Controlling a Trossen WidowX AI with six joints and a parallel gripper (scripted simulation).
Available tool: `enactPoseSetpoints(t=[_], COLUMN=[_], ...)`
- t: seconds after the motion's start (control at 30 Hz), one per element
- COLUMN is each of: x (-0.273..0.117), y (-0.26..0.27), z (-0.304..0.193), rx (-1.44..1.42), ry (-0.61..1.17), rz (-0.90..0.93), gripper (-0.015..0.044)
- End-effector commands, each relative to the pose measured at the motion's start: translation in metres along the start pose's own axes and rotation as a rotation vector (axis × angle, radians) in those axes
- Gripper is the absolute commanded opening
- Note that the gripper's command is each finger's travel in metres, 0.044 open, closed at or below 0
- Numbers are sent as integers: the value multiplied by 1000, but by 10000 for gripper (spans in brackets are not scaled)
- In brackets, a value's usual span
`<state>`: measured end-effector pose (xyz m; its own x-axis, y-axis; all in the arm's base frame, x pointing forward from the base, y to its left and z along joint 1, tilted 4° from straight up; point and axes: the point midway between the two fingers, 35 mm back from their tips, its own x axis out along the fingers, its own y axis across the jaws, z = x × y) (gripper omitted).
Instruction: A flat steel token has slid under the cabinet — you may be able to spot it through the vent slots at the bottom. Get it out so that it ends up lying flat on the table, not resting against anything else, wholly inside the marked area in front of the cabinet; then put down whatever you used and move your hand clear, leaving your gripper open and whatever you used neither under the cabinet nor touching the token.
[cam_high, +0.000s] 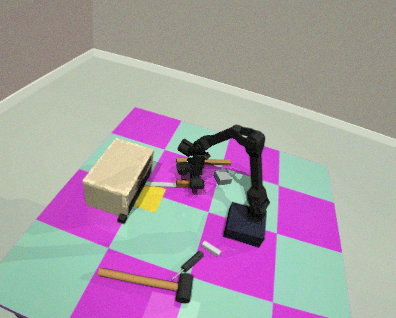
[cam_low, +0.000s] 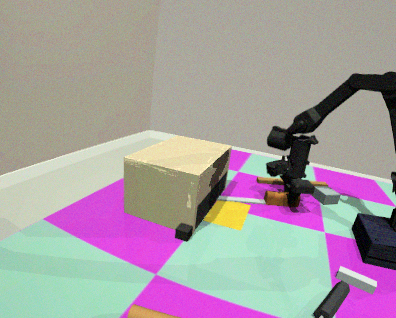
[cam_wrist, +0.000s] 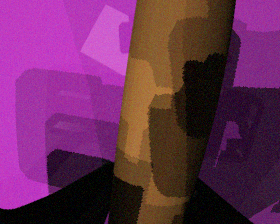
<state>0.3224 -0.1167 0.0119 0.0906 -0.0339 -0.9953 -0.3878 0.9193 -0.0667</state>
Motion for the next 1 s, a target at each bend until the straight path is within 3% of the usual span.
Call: enactPoseSetpoints(t=[0.0, 0.97], x=[0, -1], y=[0, -1], z=[8, 44], rx=[3, 3], ry=[-1, -4], rz=[-2, -2], gripper=[0, 0])
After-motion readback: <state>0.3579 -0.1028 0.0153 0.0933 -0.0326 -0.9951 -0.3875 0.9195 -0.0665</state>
